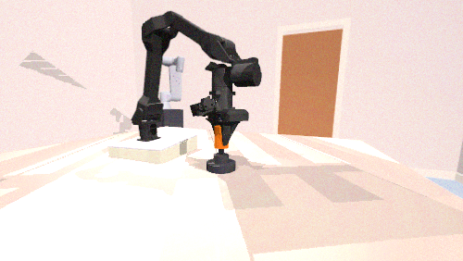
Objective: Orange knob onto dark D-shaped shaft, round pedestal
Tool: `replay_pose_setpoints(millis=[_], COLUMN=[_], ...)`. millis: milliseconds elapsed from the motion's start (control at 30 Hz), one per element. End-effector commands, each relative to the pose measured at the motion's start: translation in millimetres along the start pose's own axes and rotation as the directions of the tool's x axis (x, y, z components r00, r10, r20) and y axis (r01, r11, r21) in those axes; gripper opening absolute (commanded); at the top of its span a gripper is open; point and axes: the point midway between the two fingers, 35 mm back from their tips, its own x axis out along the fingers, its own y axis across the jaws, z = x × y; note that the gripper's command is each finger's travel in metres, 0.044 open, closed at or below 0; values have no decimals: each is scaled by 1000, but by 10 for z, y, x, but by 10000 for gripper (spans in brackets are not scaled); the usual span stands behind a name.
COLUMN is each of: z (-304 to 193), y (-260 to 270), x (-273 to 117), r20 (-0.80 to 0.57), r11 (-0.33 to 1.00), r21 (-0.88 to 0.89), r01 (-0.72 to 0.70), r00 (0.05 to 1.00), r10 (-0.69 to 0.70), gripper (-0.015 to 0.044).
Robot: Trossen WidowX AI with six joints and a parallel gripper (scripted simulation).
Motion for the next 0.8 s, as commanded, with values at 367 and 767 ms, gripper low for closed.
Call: replay_pose_setpoints(millis=[367, 767], z=[5, 4], y=[-8, -5], x=[38, 45], r20=[0, 0], r11=[996, 999], r21=[87, 54], r01=[-3, -3], r00=[1000, 1000], r10=[3, 3], gripper=[0, 0])
